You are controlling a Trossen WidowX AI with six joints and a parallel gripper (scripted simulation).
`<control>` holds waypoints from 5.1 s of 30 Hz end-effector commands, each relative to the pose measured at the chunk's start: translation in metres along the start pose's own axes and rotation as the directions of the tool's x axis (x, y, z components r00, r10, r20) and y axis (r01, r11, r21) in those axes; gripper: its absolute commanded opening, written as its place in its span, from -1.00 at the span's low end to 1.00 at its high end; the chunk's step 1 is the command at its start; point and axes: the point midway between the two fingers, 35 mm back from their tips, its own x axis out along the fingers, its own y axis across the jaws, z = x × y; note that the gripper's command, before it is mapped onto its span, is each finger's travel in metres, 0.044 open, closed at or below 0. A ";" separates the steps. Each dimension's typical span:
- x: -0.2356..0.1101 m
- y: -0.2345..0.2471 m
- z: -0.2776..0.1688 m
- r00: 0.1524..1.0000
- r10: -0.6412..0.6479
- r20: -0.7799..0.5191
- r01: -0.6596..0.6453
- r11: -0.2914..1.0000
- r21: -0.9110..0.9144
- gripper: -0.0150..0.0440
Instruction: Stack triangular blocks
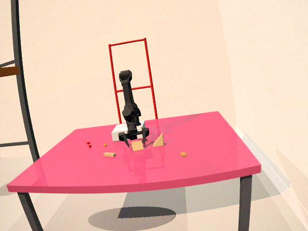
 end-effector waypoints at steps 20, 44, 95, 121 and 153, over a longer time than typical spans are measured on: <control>0.003 -0.002 -0.002 1.000 0.000 -0.004 0.000 1.000 -0.001 0.47; -0.024 0.000 -0.042 1.000 0.000 -0.005 0.000 1.000 -0.001 -0.49; -0.059 -0.001 -0.077 0.989 -0.009 0.146 0.116 0.657 -0.744 -0.49; -0.054 -0.001 -0.082 0.956 -0.014 0.293 0.287 -0.156 -0.945 -0.49; -0.052 -0.002 -0.087 0.885 -0.013 0.465 0.139 -0.946 -0.292 -0.49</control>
